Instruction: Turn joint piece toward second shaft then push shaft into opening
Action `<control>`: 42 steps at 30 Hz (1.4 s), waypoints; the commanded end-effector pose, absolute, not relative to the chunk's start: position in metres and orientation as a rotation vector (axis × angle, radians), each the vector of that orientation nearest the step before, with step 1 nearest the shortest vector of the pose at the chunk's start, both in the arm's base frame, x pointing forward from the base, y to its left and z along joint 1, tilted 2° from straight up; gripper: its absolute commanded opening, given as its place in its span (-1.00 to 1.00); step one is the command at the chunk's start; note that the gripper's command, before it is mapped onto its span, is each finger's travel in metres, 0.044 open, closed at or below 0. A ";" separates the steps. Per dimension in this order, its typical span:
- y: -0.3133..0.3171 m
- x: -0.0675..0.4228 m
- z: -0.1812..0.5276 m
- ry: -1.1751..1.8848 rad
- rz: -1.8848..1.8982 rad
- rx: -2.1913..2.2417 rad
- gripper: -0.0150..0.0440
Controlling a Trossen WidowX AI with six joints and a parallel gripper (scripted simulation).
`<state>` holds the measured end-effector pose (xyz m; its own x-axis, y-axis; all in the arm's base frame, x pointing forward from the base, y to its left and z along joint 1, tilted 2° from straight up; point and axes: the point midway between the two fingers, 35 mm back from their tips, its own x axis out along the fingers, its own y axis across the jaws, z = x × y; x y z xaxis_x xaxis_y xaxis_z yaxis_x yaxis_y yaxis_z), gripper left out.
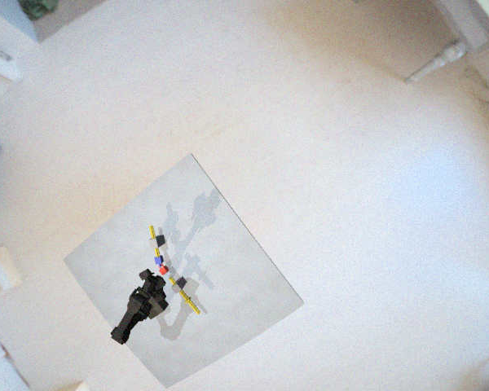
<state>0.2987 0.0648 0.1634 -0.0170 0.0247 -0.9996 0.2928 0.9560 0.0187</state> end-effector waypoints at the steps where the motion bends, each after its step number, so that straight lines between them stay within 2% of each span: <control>1: 0.056 0.298 0.157 1.587 -0.285 0.370 1.00; 42: -0.020 0.283 0.110 1.443 -1.023 1.735 1.00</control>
